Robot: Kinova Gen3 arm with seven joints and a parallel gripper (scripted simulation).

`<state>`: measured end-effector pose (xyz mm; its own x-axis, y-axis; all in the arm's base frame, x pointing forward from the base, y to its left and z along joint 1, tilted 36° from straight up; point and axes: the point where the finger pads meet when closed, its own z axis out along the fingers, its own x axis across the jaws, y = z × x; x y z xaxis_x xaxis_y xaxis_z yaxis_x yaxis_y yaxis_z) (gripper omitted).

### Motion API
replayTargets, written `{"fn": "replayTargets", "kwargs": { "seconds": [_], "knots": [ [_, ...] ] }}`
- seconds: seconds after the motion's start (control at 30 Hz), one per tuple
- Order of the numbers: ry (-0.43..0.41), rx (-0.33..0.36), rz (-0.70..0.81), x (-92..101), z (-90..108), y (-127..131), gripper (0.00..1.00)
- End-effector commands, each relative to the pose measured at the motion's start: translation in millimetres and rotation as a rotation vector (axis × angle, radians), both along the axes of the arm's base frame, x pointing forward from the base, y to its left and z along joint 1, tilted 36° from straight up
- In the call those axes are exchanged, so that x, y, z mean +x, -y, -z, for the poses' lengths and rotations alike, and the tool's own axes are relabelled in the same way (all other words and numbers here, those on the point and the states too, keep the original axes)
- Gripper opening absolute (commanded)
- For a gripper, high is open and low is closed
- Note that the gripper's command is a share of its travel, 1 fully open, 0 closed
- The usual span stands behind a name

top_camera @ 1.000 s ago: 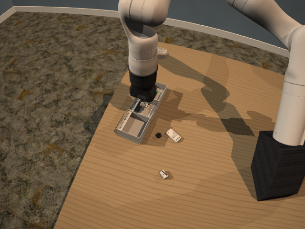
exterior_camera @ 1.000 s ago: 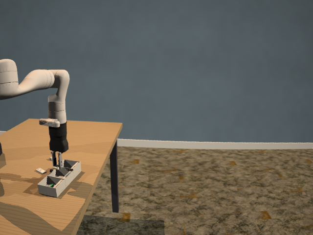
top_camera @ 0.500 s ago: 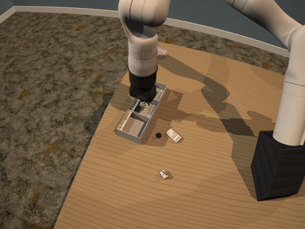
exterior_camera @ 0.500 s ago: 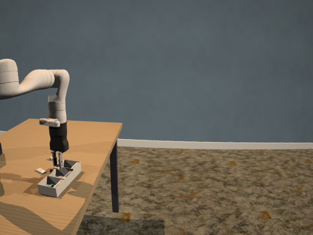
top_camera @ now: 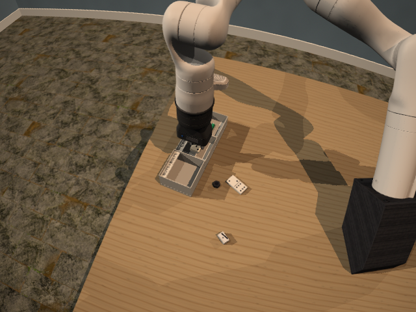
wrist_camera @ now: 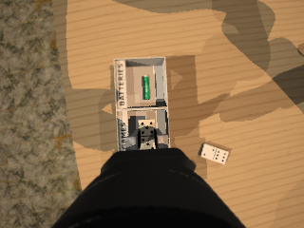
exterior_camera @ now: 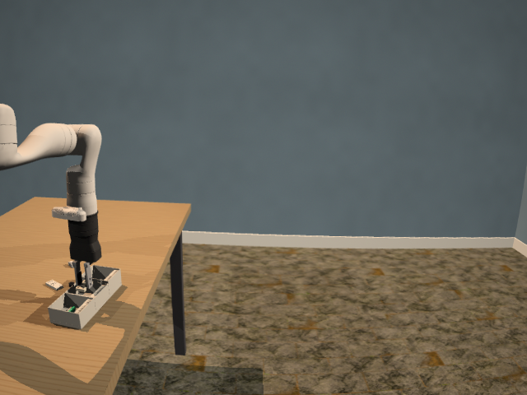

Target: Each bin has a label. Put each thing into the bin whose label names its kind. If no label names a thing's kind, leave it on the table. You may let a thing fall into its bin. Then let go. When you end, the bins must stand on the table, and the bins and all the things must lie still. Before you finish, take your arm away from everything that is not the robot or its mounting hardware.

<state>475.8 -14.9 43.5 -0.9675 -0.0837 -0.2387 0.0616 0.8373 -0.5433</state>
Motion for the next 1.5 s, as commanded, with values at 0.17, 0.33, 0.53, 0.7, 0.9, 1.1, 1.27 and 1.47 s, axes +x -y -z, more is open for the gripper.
{"fn": "replayTargets", "kwargs": {
  "seconds": [0.17,0.33,0.53,0.7,0.9,1.1,1.27,1.47],
  "knots": [
    [-0.003,0.000,0.001,2.7,12.7,8.0,0.49],
    [-0.003,0.000,0.001,4.7,20.3,13.1,0.49],
    [-0.003,0.000,0.001,4.3,20.4,13.2,0.49],
    [-0.003,0.000,0.001,4.5,20.3,13.3,0.49],
    [-0.003,0.000,0.001,4.6,20.2,13.3,0.65],
    [-0.003,0.000,0.001,4.6,20.2,13.2,0.65],
    [-0.003,0.000,0.001,4.6,20.2,13.2,0.65],
    [-0.003,0.000,0.001,3.6,17.1,11.2,0.65]
  ]
}}
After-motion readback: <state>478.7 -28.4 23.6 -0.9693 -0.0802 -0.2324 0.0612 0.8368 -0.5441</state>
